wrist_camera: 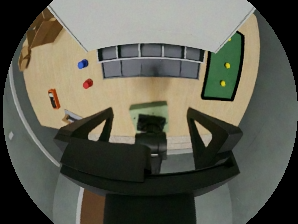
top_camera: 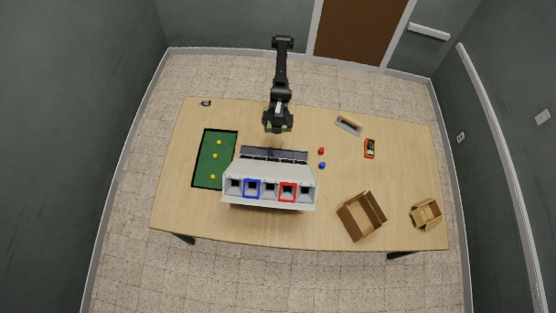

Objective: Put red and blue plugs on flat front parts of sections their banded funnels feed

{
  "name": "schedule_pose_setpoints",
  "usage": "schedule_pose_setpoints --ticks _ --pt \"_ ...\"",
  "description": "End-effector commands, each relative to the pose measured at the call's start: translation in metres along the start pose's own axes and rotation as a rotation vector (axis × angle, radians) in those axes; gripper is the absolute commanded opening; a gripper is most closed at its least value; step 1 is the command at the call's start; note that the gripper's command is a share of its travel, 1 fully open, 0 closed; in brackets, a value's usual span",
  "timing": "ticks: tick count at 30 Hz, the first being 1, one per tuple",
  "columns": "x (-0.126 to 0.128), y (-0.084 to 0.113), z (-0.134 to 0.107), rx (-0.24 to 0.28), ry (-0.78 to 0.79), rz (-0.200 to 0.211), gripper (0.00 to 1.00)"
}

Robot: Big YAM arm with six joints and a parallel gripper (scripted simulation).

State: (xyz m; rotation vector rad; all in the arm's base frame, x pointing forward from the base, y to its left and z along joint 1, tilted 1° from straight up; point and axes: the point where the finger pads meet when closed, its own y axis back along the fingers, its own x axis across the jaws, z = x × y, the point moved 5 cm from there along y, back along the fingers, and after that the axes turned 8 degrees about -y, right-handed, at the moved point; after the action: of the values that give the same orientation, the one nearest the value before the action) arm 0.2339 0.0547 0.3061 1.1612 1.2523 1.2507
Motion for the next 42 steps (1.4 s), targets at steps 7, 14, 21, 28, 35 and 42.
schedule_pose_setpoints --ticks 7,14,21,28,35,42 --pt "0.0 0.04 0.031 -0.143 -0.005 0.019 1.0" --pt "0.003 0.066 0.054 -0.26 -0.004 0.034 1.0" --pt "0.006 0.091 0.077 -0.374 -0.004 0.049 1.0" --pt "0.01 0.128 0.112 -0.55 -0.005 0.072 1.0" --pt "0.013 0.154 0.138 -0.678 -0.005 0.089 1.0" --pt "0.016 0.174 0.158 -0.779 -0.005 0.101 1.0"
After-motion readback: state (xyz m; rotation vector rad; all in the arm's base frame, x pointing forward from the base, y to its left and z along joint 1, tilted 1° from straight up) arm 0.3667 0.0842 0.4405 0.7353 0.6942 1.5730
